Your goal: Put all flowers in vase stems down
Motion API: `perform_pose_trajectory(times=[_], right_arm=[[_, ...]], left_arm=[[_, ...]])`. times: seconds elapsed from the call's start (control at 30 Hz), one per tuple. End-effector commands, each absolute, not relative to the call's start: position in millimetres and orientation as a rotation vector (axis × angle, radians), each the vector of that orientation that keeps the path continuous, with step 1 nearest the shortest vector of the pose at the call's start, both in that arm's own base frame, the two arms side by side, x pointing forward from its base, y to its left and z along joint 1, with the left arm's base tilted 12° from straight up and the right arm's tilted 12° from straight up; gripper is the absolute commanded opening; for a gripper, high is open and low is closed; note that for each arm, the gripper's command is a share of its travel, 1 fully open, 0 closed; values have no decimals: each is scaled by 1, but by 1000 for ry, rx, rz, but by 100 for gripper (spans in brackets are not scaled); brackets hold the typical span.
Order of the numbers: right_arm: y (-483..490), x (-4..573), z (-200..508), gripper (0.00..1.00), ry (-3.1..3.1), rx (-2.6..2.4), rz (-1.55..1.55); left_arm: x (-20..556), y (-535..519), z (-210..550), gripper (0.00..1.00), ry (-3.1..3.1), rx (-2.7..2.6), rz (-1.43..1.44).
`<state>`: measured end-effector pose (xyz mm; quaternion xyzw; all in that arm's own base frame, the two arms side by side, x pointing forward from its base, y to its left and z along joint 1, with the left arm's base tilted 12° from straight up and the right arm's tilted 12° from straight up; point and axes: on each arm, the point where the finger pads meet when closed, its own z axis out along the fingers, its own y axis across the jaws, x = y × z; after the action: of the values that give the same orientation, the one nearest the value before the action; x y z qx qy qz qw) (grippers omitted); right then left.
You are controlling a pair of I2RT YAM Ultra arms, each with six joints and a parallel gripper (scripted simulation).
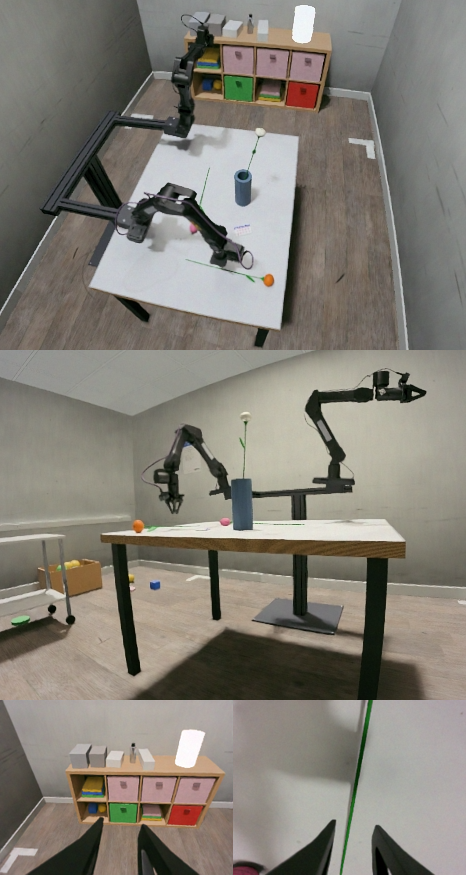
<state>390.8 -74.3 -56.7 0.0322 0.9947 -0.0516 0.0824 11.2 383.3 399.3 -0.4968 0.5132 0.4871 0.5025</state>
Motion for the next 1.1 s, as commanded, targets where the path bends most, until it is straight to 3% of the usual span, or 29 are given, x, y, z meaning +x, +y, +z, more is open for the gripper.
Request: perform_pose_trajectory(times=[0.0,1.07], right_arm=[[-79,403,-44,30,2937,87,-175],[-85,414,-88,30,2944,95,-162]], left_arm=[[9,385,398,30,1237,-1206,1172],[9,385,398,30,1237,-1206,1172]])
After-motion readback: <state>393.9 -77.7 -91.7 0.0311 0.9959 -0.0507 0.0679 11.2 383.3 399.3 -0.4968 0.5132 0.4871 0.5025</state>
